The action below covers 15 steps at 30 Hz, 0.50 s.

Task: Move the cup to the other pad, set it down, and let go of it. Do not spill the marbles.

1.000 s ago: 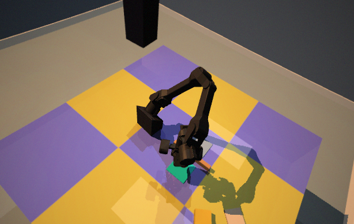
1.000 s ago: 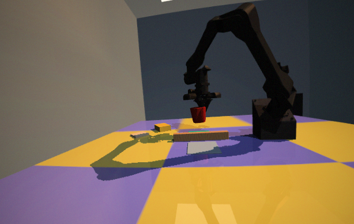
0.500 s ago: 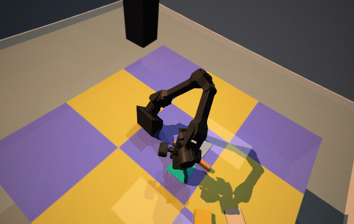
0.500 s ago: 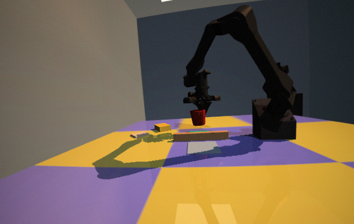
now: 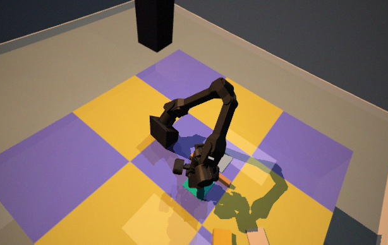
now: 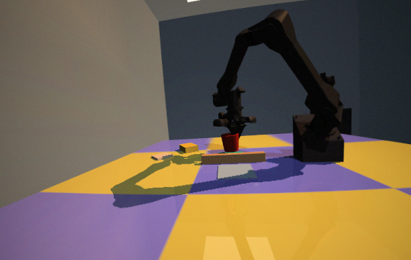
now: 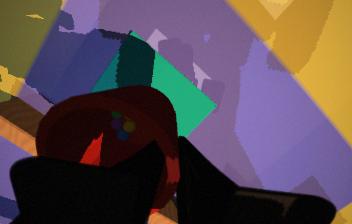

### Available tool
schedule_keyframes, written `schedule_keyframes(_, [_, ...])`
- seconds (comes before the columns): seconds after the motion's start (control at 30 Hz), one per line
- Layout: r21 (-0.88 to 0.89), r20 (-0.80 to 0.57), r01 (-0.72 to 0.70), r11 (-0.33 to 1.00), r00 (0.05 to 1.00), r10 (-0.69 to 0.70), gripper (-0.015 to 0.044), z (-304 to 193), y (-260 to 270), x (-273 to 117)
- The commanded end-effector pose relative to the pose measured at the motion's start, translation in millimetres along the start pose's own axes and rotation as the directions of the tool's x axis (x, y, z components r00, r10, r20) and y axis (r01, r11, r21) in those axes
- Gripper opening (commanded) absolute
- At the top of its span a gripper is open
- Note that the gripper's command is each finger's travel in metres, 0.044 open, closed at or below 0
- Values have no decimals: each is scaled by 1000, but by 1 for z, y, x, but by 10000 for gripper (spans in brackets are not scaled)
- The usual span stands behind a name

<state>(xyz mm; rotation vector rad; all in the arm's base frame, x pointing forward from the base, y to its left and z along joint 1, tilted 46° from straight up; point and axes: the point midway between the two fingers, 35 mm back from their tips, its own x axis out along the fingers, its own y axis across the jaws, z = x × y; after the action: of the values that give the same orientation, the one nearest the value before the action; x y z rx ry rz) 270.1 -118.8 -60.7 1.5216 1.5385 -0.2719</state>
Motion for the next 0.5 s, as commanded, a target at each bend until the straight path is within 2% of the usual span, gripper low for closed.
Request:
schedule_keyframes(0.0, [7, -10, -2, 1000, 1000, 3, 0, -2, -1, 9])
schedule_keyframes(0.47, [1, -4, 1, 1000, 1000, -1, 0, -1, -1, 13])
